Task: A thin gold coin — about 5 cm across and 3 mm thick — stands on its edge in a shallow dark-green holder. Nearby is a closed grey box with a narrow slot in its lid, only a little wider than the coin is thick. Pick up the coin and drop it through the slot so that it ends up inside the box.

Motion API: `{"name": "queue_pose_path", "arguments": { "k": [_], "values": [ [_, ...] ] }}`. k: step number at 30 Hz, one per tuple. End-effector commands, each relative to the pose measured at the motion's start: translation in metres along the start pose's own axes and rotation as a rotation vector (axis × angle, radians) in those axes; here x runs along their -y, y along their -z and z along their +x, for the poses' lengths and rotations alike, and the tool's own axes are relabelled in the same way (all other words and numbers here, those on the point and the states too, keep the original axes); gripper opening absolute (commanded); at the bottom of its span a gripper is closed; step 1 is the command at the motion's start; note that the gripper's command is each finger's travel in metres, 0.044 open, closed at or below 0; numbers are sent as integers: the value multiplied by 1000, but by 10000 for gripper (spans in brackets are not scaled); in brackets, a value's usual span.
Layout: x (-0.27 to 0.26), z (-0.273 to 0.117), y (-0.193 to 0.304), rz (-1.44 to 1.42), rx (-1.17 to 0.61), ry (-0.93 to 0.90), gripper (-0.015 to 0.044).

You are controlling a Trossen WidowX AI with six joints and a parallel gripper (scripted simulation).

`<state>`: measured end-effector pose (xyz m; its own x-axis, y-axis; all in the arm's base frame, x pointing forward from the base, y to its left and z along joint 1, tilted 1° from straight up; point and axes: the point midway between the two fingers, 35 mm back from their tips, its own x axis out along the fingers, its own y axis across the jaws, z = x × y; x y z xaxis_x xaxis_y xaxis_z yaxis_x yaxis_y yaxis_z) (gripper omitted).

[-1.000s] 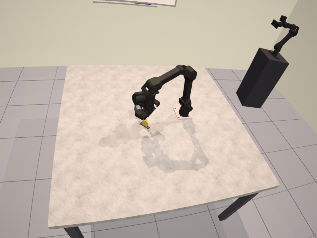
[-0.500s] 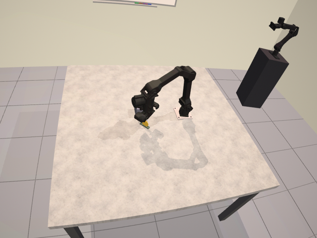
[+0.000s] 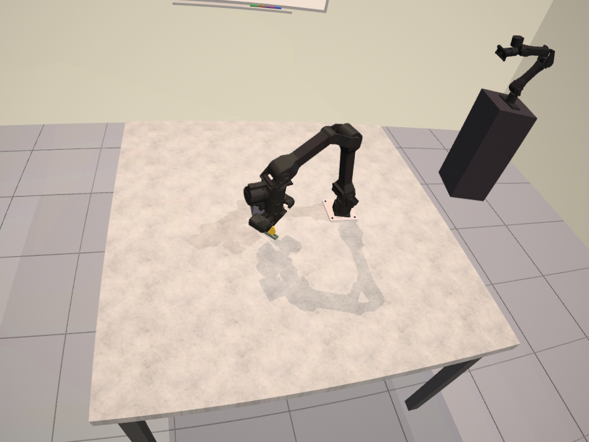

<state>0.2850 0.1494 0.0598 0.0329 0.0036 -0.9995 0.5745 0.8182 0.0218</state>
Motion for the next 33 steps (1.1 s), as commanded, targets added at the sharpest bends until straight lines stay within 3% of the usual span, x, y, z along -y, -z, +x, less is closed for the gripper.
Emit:
{"name": "queue_pose_path", "arguments": {
  "k": [1,8,14,33],
  "values": [
    [1,8,1,3,-8,5,161],
    [2,17,2,3,-8,5,161],
    [2,17,2,3,-8,5,3],
    [-1,-4,0,3,-8,5,0]
  ]
}}
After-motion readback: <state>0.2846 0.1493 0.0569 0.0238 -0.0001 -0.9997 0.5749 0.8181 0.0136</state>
